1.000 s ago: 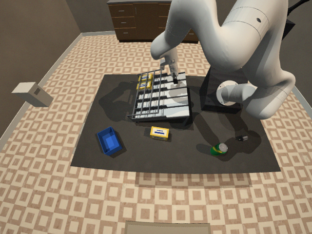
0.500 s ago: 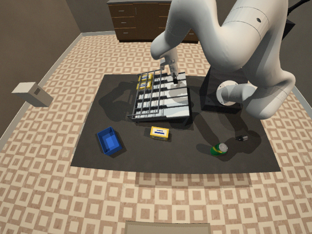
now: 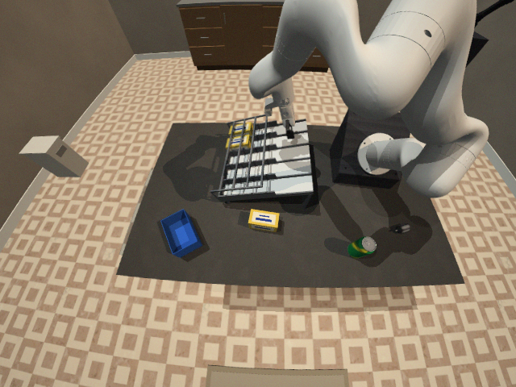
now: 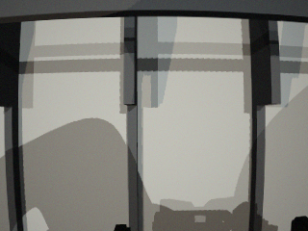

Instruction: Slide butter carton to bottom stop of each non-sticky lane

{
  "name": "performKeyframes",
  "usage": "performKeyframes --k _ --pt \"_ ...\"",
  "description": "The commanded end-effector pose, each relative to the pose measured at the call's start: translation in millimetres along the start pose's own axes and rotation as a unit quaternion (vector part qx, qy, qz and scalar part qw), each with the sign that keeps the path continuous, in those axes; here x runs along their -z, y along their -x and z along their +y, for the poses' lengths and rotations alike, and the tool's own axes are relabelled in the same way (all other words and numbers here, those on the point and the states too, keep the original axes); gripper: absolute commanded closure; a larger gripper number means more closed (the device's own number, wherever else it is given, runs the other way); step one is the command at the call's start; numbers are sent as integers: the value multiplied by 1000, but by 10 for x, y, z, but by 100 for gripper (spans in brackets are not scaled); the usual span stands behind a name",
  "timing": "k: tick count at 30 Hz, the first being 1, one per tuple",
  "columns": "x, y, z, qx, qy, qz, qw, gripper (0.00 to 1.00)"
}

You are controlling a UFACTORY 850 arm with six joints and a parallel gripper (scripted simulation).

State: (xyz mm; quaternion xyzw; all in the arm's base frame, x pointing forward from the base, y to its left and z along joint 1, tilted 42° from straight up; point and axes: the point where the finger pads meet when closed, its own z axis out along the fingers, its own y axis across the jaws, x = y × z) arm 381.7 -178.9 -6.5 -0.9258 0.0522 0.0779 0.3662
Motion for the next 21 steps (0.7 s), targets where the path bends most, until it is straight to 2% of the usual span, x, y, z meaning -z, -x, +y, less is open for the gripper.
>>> performKeyframes --k 1,8,9,21 --pt "9 -5 3 0 0 1 1000 0" --pt "9 -5 3 0 0 1 1000 0" --pt "-262 -5 -1 0 0 1 1000 0" --pt "-262 -5 -1 0 0 1 1000 0"
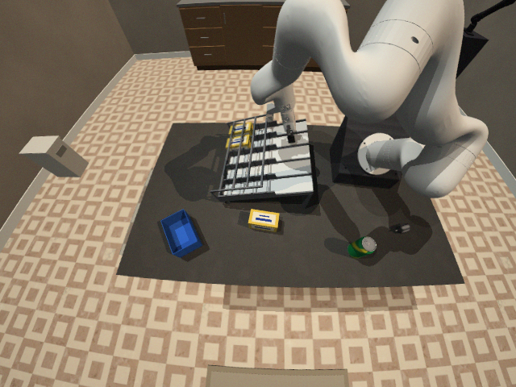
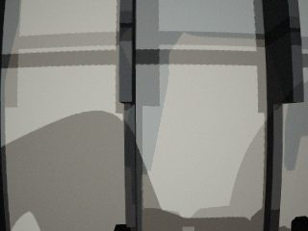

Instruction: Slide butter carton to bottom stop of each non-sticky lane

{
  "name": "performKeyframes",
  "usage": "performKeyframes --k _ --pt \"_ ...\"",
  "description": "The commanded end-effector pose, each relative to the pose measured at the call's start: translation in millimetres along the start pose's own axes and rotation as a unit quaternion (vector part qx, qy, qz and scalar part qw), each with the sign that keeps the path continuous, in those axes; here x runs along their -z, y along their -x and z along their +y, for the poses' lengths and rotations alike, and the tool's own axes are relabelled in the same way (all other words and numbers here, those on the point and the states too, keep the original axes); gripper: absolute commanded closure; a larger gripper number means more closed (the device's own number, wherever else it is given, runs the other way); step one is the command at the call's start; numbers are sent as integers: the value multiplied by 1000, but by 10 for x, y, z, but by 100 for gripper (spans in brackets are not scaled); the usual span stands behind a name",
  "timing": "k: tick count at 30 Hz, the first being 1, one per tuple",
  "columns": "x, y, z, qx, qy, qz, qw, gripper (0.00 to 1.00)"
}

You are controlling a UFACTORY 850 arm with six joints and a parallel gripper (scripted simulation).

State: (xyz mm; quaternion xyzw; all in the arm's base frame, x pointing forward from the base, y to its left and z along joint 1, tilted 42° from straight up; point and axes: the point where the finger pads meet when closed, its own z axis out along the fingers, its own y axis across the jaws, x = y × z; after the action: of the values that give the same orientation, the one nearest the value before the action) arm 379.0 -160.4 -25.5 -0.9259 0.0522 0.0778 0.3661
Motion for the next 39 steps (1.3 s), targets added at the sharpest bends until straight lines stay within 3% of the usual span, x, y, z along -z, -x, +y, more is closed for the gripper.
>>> performKeyframes --k 1,4,5,38,39 --pt "4 -4 2 0 0 1 1000 0" --pt "4 -4 2 0 0 1 1000 0" --pt "7 -5 3 0 0 1 1000 100" --pt "7 -5 3 0 0 1 1000 100" --pt "7 -5 3 0 0 1 1000 0"
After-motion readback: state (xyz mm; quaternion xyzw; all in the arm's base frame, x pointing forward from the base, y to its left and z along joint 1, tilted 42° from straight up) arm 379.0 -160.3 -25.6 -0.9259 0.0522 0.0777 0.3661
